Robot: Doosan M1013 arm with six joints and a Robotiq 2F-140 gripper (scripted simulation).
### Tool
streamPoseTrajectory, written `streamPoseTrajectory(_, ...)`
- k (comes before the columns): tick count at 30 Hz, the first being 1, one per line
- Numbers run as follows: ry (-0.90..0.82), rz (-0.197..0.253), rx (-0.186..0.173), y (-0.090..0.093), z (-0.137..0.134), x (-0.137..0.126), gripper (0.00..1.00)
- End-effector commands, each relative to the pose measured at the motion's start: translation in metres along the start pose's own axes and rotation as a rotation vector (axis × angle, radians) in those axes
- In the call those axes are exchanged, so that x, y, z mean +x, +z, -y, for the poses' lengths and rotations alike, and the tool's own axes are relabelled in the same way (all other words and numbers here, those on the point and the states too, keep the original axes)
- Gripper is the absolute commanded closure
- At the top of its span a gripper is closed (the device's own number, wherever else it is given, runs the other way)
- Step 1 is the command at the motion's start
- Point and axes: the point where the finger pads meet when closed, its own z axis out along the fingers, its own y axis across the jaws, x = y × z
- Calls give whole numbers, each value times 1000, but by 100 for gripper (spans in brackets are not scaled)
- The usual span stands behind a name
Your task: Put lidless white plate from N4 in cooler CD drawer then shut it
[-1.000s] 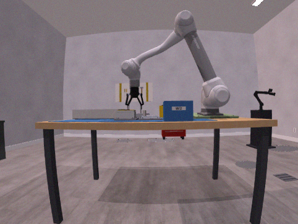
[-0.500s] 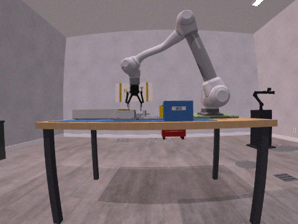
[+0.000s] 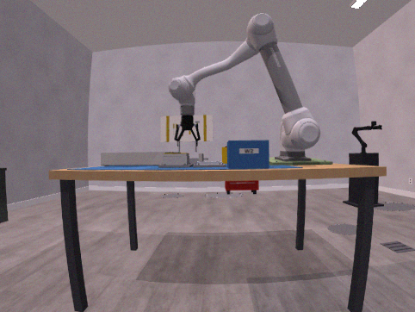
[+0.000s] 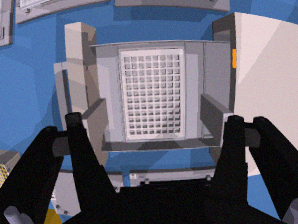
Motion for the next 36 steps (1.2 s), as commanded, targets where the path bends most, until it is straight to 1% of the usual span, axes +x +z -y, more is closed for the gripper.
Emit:
streamPoseTrajectory(1, 0, 0, 0, -3, 0, 0, 34)
streamPoseTrajectory(16, 0, 0, 0, -23, 0, 0, 34)
streamPoseTrajectory(18, 0, 0, 0, -23, 0, 0, 34)
streamPoseTrajectory(33, 0, 0, 0, -43, 0, 0, 34)
streamPoseTrajectory(36, 0, 0, 0, -44, 0, 0, 34)
